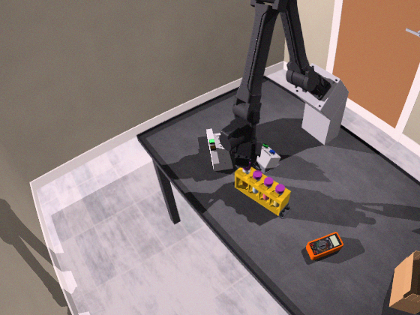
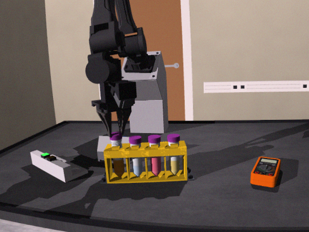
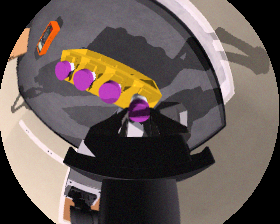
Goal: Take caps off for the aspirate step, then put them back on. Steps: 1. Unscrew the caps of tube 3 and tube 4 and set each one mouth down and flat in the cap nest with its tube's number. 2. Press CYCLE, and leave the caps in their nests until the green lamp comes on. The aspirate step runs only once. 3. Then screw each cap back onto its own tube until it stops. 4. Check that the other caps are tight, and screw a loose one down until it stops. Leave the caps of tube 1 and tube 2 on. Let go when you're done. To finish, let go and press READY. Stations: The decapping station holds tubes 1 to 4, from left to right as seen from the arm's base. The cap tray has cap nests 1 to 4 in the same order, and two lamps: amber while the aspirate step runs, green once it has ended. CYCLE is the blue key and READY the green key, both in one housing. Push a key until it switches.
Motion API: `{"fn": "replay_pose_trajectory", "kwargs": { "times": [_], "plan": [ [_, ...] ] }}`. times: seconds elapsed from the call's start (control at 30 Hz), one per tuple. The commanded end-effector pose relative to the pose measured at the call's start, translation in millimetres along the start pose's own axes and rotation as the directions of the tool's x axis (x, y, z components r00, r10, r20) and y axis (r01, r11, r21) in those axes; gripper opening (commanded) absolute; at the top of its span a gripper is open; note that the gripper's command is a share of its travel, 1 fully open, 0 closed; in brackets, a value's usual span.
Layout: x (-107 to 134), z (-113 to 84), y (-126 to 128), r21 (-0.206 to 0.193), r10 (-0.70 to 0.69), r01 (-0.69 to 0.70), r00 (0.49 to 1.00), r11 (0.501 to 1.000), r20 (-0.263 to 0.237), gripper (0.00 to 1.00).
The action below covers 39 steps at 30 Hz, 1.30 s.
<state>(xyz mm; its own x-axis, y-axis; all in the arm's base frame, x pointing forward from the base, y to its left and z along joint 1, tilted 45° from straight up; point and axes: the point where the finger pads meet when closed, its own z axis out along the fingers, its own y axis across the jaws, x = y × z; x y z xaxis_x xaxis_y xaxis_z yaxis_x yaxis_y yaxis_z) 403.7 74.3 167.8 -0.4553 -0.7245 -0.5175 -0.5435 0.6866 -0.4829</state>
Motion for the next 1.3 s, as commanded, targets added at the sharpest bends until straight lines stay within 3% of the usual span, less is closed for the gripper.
{"fn": "replay_pose_trajectory", "kwargs": {
  "times": [0.0, 1.27],
  "plan": [
    [-14.5, -6.7, -11.3, 0.027, 0.018, -0.019, 0.999, 0.999, 0.036, 0.00],
    [-19.5, 2.4, -7.1, 0.016, 0.010, -0.010, 0.999, 1.000, 0.031, 0.00]
  ]
}}
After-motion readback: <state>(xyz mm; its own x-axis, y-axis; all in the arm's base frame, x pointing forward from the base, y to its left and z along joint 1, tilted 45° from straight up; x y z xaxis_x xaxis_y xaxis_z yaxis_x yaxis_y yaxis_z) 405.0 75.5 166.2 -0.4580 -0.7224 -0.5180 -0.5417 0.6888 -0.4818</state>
